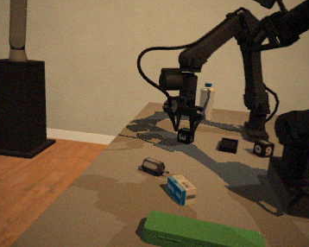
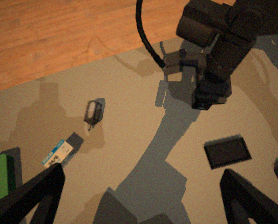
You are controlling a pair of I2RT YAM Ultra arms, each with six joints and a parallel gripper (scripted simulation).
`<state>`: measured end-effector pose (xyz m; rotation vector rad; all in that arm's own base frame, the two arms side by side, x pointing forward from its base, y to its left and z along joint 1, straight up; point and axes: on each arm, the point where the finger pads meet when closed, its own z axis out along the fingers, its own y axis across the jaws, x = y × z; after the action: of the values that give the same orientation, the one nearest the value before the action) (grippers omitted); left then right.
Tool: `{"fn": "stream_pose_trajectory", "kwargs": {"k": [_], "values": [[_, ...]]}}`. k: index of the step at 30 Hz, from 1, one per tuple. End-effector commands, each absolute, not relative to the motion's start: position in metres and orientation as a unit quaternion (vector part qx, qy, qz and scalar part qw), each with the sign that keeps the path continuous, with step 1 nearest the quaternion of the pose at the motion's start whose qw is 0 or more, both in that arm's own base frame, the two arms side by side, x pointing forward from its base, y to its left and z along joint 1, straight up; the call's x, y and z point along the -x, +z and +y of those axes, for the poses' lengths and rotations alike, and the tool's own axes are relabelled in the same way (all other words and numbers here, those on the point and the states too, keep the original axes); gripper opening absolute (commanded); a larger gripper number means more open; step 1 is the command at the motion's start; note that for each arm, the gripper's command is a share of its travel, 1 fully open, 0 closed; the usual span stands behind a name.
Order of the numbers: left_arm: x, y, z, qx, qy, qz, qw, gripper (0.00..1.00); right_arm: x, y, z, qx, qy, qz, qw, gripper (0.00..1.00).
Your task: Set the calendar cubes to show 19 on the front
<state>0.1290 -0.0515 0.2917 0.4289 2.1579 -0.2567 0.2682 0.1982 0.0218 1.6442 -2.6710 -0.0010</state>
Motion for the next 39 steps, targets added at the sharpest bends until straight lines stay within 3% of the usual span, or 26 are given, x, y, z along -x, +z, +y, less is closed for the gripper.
{"fn": "stream_pose_trajectory", "kwargs": {"k": [1,13,14,21,33,34,36,38,39], "values": [[-0.1328,0.2889,-0.0531,-0.172,-0.094,0.874,0.445,1.0,-0.2684,0.016,0.2011,-0.523,0.001,-0.852,-0.003,0.69],[-0.1328,0.2889,-0.0531,-0.172,-0.094,0.874,0.445,1.0,-0.2696,0.0079,0.2021,-0.523,0.001,-0.852,-0.006,0.69],[-0.1328,0.2889,-0.0531,-0.172,-0.094,0.874,0.445,1.0,-0.2699,0.0085,0.2023,-0.523,0.001,-0.852,-0.007,0.6],[-0.1328,0.2889,-0.0531,-0.172,-0.094,0.874,0.445,1.0,-0.2692,0.0085,0.2018,-0.523,0.001,-0.852,-0.005,0.56],[-0.1328,0.2889,-0.0531,-0.172,-0.094,0.874,0.445,1.0,-0.2686,0.0093,0.2009,-0.523,0.0,-0.852,-0.006,0.39],[-0.1328,0.2889,-0.0531,-0.172,-0.094,0.874,0.445,1.0,-0.2687,0.0095,0.2008,-0.523,0.0,-0.852,-0.007,0.28],[-0.1328,0.2889,-0.0531,-0.172,-0.094,0.874,0.445,1.0,-0.2687,0.0095,0.2008,-0.523,0.0,-0.852,-0.007,0.28],[-0.1328,0.2889,-0.0531,-0.172,-0.094,0.874,0.445,1.0,-0.2686,0.0099,0.2006,-0.524,0.0,-0.852,-0.007,0.05],[-0.1328,0.2889,-0.0531,-0.172,-0.094,0.874,0.445,1.0,-0.2687,0.0101,0.2006,-0.524,0.0,-0.852,-0.007,0.0]]}}
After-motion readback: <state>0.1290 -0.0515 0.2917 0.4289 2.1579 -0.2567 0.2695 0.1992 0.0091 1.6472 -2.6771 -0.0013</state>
